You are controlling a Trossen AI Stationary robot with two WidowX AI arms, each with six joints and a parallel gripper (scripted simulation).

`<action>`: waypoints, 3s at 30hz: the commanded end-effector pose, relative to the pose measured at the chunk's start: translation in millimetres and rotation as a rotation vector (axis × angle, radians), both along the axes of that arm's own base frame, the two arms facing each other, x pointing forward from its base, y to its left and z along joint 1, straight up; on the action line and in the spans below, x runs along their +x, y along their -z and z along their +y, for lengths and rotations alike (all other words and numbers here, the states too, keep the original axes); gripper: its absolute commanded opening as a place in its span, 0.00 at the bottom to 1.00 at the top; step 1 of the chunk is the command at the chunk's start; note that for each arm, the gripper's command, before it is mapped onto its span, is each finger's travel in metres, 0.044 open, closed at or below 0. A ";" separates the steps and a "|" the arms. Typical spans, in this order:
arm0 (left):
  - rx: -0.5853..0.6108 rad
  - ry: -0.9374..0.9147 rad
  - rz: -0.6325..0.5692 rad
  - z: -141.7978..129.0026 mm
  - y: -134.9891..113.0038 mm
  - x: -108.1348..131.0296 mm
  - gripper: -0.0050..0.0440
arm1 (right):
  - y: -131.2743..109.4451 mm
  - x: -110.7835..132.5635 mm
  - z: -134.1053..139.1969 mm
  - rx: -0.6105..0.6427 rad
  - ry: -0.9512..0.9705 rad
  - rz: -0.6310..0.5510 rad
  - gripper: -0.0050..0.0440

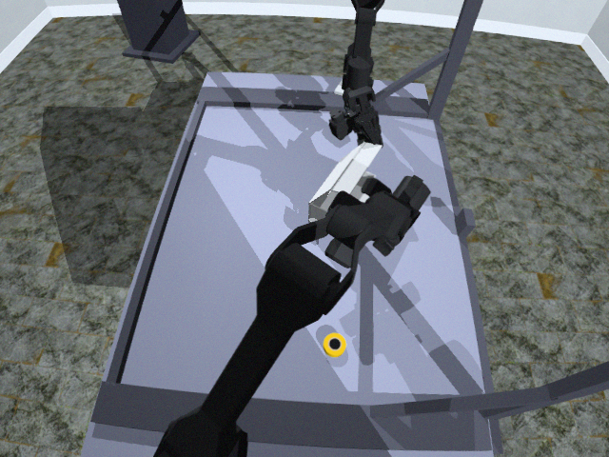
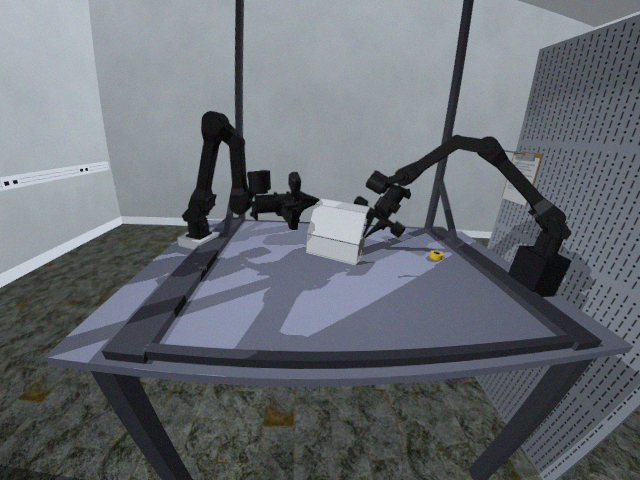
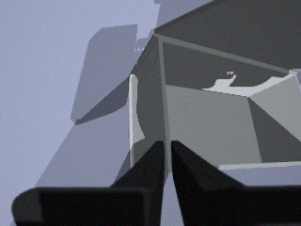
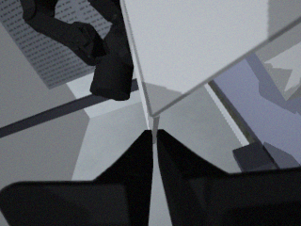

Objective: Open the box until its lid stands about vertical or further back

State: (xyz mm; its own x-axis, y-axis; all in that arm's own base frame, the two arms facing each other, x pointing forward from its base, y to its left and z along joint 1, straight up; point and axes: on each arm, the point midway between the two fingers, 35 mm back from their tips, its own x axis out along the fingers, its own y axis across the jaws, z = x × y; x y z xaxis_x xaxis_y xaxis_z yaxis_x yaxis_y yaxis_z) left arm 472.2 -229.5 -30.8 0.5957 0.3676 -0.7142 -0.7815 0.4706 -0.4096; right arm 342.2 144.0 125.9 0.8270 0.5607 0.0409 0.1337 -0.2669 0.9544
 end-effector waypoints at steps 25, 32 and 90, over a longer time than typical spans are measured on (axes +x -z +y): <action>-0.016 0.001 -0.016 -2.3 -10.8 3.1 0.15 | -15.3 -5.3 -16.9 0.016 -0.008 -0.034 0.12; -0.016 0.001 -0.016 -2.3 -10.8 3.1 0.15 | -17.1 -5.9 -21.9 0.018 -0.008 -0.037 0.12; -0.016 0.001 -0.016 -2.3 -10.8 3.1 0.15 | -18.6 -9.2 -58.3 0.018 0.000 -0.033 0.12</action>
